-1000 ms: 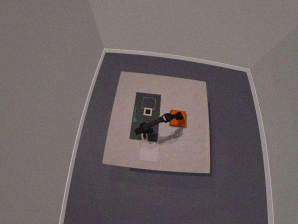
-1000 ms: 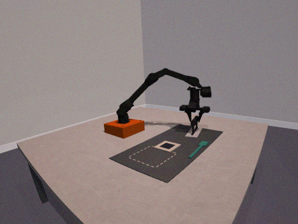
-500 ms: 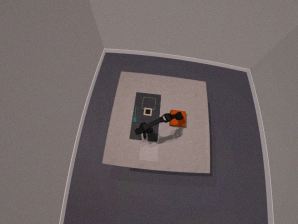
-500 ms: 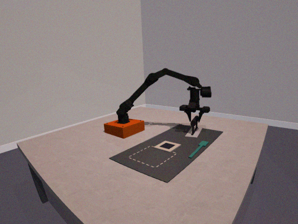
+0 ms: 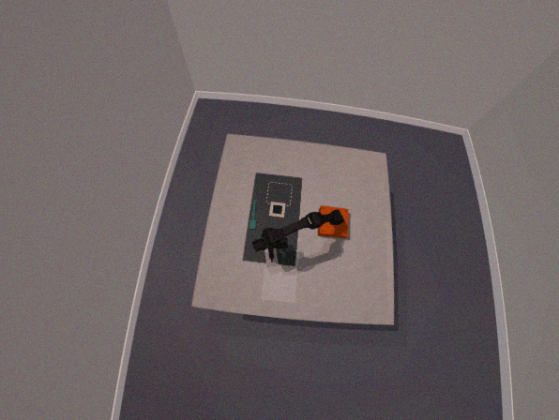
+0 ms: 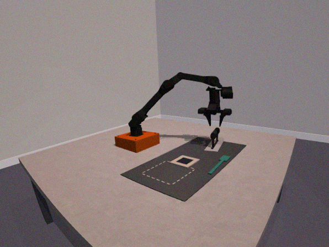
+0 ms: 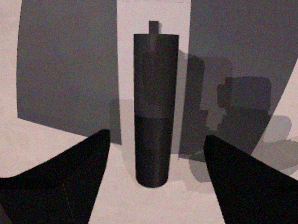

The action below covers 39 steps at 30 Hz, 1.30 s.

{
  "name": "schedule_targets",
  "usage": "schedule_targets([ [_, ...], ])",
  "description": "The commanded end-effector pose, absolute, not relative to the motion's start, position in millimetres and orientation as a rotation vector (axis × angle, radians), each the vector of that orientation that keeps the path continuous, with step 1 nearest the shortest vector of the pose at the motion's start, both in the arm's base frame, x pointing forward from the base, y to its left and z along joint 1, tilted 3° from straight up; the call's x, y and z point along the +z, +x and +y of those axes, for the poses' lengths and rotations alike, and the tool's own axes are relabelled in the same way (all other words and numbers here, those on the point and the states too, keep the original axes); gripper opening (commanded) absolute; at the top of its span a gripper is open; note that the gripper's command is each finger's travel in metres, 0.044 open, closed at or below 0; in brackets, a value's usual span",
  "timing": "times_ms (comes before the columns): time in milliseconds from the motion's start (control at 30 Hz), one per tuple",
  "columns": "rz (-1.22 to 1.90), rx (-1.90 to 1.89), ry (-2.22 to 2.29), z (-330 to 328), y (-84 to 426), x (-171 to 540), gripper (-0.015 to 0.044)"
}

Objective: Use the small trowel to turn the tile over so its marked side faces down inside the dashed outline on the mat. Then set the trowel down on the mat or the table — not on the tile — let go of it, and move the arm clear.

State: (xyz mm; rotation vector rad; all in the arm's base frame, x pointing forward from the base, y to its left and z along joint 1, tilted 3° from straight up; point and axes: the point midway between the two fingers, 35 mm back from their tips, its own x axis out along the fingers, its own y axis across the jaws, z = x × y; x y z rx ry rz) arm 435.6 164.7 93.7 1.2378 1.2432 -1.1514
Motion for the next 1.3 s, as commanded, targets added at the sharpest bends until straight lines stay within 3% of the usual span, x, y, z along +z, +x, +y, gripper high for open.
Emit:
schedule_targets([
  [0,1.274,-1.117,1.188,169,437,90,0.027],
  [1067,1.274,-1.117,1.188,171,437,46,0.027],
  [1267,1.274,-1.117,1.188,171,437,46,0.0132],
])
